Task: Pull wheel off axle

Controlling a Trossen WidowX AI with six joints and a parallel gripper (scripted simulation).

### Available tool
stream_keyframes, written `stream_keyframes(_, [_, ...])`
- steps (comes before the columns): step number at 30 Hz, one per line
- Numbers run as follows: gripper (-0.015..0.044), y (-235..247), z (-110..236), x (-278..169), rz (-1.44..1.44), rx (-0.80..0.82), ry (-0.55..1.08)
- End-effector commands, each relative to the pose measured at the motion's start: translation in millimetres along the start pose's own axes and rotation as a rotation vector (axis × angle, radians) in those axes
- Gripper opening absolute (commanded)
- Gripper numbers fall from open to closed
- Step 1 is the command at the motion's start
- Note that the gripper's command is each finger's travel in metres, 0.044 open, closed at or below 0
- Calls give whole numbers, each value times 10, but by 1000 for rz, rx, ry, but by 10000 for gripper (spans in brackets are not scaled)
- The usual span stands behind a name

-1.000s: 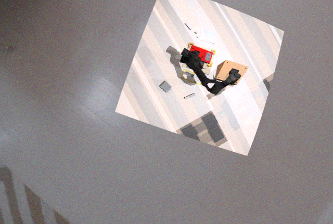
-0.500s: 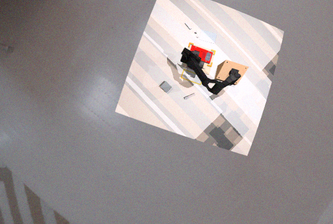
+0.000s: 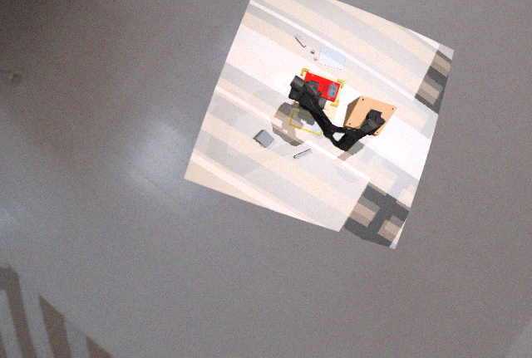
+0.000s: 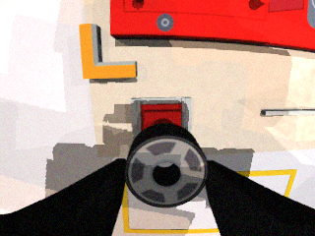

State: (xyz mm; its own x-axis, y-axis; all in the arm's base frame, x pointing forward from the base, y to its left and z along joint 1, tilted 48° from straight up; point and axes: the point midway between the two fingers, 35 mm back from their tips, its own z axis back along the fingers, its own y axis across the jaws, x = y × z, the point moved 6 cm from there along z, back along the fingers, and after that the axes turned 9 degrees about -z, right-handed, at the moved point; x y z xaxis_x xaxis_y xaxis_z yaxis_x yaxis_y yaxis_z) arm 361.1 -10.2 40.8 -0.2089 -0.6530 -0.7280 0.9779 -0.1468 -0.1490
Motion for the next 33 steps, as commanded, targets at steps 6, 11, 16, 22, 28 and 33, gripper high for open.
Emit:
stream_keyframes(6, [0, 3, 114, -3, 4, 3, -5])
stream_keyframes(11, [0, -17, 348, -1, 3, 3, -6])
stream_keyframes(16, [0, -51, 303, -36, -5, -4, -1])
stream_keyframes(22, [0, -187, 330, -247, -4, -3, -3])
stream_keyframes(28, [0, -338, 351, -442, -3, -2, -4])
stream_keyframes(33, [0, -473, 364, -592, -1, -1, -3])
